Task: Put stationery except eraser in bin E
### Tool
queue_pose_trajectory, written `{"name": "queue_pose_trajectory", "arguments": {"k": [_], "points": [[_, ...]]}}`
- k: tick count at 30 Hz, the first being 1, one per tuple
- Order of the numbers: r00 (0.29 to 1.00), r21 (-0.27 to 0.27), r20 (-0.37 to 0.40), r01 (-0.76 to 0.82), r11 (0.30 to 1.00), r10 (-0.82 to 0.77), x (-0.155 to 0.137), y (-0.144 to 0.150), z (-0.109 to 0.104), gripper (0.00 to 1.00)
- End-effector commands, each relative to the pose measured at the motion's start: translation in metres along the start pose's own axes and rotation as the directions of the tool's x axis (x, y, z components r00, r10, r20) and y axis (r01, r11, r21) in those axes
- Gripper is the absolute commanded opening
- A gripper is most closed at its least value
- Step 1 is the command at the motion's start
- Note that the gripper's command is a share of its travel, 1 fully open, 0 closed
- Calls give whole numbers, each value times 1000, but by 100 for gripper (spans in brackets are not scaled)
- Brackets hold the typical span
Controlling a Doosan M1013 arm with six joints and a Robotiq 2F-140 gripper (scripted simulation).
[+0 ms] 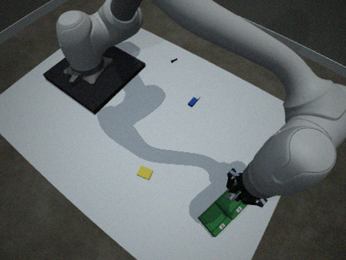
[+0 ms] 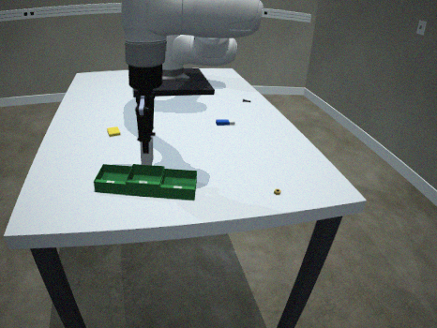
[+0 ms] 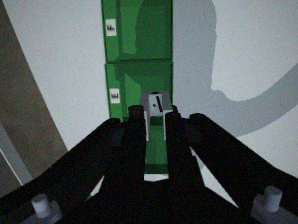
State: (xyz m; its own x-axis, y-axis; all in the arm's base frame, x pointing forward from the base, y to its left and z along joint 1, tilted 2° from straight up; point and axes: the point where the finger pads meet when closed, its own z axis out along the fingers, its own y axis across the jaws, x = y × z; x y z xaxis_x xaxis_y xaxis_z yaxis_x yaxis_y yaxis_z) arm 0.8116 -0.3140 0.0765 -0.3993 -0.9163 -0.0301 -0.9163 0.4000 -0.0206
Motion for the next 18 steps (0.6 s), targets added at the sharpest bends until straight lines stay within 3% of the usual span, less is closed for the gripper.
{"name": "queue_pose_trajectory", "arguments": {"k": [1, 18], "points": [[999, -5, -8, -44, 999, 44, 3, -16, 0, 15], [999, -5, -8, -44, 999, 44, 2, -14, 4, 15]]}}
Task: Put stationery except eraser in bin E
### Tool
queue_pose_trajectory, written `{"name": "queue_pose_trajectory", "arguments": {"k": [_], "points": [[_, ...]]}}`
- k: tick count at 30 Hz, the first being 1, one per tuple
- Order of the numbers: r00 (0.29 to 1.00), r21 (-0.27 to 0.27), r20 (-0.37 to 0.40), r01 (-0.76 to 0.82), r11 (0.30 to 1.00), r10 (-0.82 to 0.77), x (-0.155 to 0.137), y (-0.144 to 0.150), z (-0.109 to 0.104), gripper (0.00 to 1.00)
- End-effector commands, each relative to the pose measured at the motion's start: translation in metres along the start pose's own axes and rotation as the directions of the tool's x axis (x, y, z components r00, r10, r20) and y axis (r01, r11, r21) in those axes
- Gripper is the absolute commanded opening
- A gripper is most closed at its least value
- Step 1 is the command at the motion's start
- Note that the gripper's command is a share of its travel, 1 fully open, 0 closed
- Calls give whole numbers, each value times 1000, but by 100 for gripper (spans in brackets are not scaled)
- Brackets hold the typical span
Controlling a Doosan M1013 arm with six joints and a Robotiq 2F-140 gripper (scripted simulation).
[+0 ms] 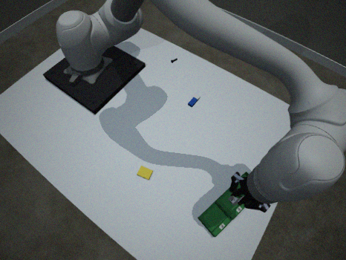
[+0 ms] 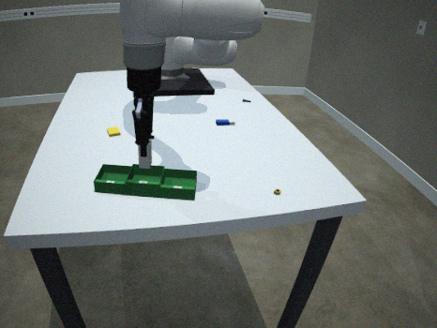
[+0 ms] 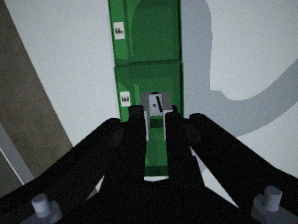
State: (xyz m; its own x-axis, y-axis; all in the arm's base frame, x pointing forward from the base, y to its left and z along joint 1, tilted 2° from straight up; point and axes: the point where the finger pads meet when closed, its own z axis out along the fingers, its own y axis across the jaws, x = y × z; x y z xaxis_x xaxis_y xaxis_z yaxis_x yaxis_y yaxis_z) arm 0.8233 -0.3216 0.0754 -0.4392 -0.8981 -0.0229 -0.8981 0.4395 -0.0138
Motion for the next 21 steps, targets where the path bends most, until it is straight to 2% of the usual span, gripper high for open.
{"name": "queue_pose_trajectory", "arguments": {"k": [1, 21], "points": [[1000, 0, 0, 0, 1000, 0, 0, 0, 5, 15], [1000, 0, 0, 0, 1000, 0, 0, 0, 41, 15]]}}
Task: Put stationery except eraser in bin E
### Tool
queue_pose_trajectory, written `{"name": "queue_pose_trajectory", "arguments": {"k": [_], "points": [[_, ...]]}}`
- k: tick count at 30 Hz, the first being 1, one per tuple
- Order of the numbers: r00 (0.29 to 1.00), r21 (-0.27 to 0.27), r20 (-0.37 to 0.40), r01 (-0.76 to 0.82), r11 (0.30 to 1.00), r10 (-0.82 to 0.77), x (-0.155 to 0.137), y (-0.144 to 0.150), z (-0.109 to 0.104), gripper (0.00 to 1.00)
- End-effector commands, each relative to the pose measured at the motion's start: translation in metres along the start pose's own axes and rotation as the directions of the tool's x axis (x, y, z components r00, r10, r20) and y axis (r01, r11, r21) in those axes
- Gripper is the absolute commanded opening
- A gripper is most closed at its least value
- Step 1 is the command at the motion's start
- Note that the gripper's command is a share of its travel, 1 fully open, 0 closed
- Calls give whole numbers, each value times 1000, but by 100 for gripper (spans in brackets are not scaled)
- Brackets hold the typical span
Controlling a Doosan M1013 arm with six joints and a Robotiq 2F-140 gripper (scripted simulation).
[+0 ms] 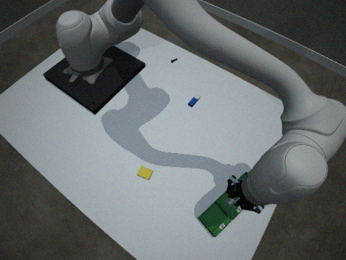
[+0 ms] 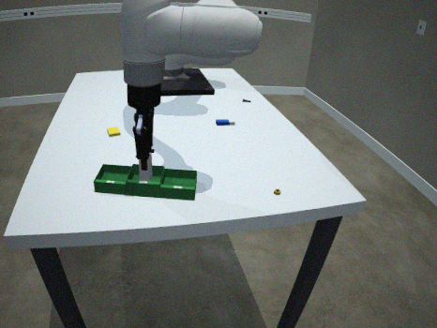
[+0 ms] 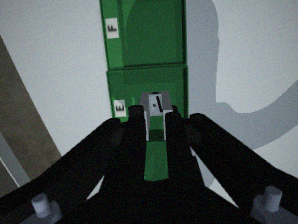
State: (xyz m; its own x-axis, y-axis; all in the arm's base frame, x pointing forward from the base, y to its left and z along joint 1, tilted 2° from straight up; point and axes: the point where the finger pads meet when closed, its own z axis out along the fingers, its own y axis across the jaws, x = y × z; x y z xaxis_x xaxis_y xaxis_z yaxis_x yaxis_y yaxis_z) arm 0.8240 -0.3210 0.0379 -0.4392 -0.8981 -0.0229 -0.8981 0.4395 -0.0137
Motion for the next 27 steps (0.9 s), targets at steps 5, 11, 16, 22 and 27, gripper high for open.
{"name": "queue_pose_trajectory", "arguments": {"k": [5, 11, 16, 22, 27], "points": [[1000, 0, 0, 0, 1000, 0, 0, 0, 5, 15], [1000, 0, 0, 0, 1000, 0, 0, 1, 5, 15], [1000, 0, 0, 0, 1000, 0, 0, 1, 5, 26], [1000, 0, 0, 0, 1000, 0, 0, 1, 5, 26], [1000, 0, 0, 0, 1000, 0, 0, 1, 5, 26]]}}
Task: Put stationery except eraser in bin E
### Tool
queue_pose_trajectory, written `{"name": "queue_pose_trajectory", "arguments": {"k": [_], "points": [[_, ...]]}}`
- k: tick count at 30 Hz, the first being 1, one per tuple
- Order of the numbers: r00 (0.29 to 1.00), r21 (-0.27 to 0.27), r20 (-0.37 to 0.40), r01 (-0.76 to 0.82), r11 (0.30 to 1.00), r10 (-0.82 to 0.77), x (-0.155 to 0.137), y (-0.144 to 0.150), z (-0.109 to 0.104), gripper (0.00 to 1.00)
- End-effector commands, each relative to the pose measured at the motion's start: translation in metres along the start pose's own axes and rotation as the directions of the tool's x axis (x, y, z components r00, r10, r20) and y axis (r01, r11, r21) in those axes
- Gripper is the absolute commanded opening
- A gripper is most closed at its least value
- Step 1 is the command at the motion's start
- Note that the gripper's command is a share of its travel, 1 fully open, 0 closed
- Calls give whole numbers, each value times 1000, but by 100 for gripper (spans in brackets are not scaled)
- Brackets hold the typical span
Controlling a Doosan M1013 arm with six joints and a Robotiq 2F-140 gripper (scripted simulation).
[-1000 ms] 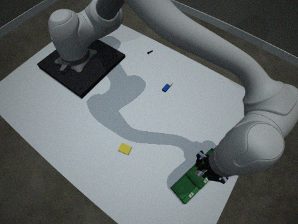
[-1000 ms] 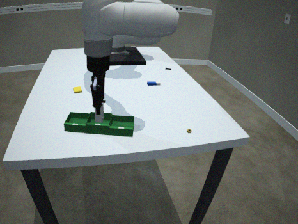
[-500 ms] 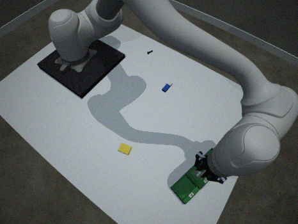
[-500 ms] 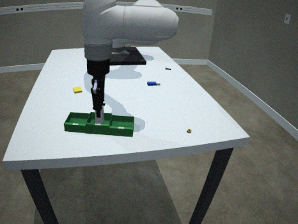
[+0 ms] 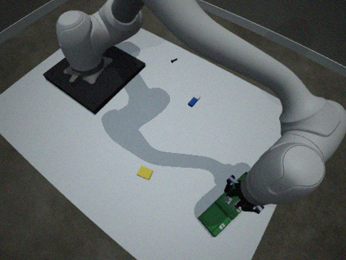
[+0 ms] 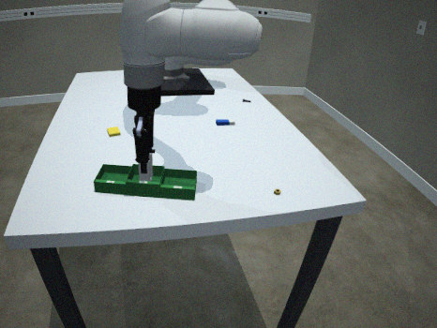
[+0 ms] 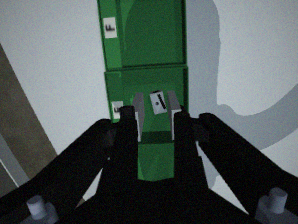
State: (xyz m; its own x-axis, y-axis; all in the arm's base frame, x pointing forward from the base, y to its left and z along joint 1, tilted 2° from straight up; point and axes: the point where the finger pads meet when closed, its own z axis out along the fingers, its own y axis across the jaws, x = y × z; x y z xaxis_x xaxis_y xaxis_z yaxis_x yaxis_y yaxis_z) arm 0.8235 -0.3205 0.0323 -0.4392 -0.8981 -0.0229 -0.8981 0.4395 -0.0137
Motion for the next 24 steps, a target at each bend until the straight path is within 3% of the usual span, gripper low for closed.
{"name": "queue_pose_trajectory", "arguments": {"k": [1, 24], "points": [[1000, 0, 0, 0, 1000, 0, 0, 0, 0, 26], [1000, 0, 0, 0, 1000, 0, 0, 0, -23, 26]]}}
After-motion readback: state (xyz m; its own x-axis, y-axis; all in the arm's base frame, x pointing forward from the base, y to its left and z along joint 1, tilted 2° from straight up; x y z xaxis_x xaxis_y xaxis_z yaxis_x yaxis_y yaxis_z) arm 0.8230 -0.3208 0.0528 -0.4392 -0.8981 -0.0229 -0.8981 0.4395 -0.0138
